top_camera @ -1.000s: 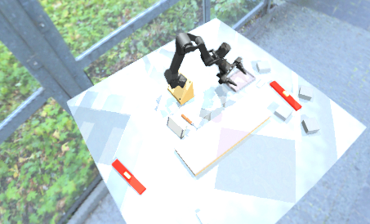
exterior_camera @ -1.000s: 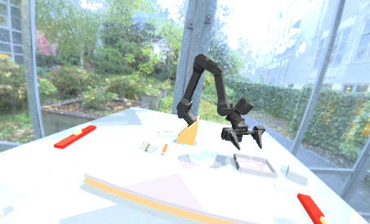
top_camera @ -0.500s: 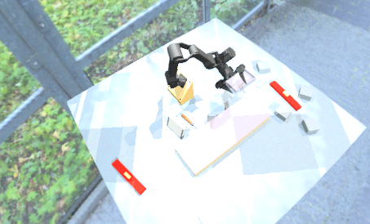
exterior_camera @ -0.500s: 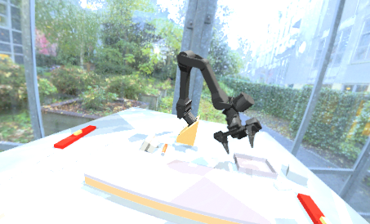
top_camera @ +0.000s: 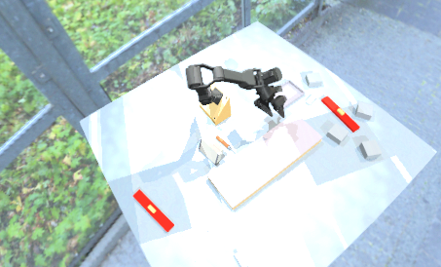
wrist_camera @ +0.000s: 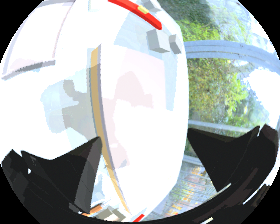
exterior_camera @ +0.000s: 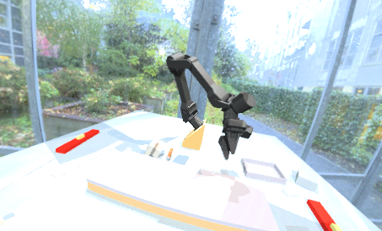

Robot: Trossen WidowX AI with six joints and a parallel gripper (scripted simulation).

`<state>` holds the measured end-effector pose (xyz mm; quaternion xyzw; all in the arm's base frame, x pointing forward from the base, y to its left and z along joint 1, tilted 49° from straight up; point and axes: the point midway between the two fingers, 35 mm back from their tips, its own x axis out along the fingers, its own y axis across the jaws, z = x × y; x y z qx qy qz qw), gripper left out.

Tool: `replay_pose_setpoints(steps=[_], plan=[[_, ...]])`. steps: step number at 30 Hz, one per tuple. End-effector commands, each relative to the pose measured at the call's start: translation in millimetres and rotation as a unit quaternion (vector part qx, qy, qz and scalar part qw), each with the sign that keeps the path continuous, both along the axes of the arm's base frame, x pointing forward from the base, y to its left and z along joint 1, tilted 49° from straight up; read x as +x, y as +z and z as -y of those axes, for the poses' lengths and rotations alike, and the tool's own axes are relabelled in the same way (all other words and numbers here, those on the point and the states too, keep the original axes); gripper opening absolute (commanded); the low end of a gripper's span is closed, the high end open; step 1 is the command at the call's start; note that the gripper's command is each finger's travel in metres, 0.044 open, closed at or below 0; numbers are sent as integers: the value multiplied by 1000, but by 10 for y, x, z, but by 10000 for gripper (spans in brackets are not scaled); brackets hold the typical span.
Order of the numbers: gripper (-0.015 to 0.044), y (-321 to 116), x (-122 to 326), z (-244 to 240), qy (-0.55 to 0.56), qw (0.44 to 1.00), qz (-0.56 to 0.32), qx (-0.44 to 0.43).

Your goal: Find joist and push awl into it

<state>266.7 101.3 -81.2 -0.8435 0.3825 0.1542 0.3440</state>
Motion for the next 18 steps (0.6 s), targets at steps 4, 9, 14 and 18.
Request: replay_pose_setpoints(steps=[4,9,14,18], plan=[[440,578,83,624,-343,879,228,241],[440,737,46,814,-420,810,296,283],[440,897,-15,1006,-488,727,366,316],[440,1026,-82,1158,-534,652,421,336]])
